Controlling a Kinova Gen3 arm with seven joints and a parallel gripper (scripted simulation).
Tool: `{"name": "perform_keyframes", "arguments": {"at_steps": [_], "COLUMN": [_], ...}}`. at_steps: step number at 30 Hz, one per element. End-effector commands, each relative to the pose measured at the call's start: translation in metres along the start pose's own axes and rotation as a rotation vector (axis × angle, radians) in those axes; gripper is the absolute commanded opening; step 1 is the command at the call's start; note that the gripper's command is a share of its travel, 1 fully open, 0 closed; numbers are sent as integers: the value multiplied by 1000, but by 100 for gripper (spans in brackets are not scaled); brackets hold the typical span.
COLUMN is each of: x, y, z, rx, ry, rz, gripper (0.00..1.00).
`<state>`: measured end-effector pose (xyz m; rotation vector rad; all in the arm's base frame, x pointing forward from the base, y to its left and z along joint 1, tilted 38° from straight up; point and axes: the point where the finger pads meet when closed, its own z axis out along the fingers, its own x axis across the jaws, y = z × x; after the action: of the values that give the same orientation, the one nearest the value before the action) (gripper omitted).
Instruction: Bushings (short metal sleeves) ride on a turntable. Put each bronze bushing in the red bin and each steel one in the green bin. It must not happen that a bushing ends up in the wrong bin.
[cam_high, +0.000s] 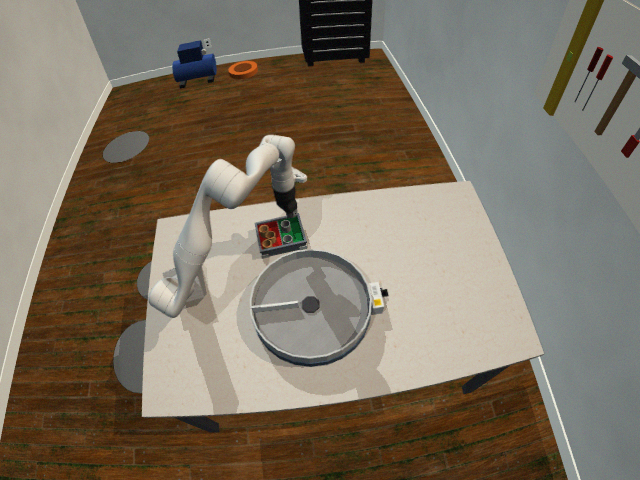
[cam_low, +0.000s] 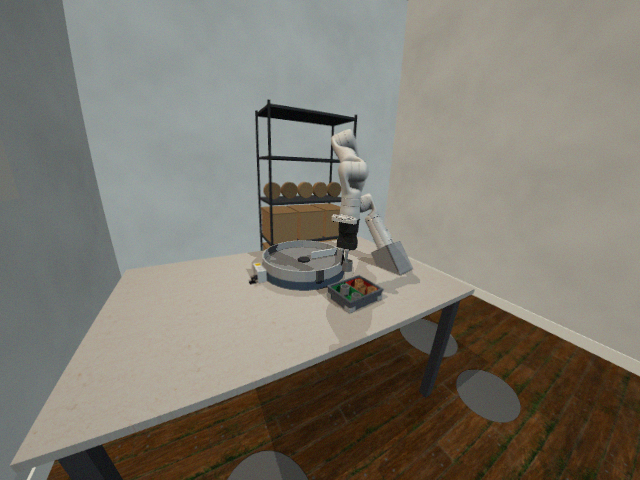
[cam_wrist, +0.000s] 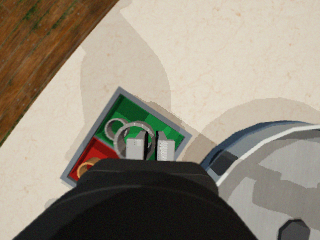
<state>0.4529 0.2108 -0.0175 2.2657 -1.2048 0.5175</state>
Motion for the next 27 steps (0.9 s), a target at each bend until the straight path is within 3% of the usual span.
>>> {"name": "perform_keyframes", "arguments": {"at_steps": [1,12,19,22,27], "x": [-3,0,1,1,0], "y": [2,-1,-2,-2,-1], "z": [0,0,28,28,58], "rx": [-8,-8,-1,-1,-5], "ry": [-4,-4,-2,-2,-3], "rz": [-7,-7,-1,-1,-4], "gripper": [0,0,0,0,0]}}
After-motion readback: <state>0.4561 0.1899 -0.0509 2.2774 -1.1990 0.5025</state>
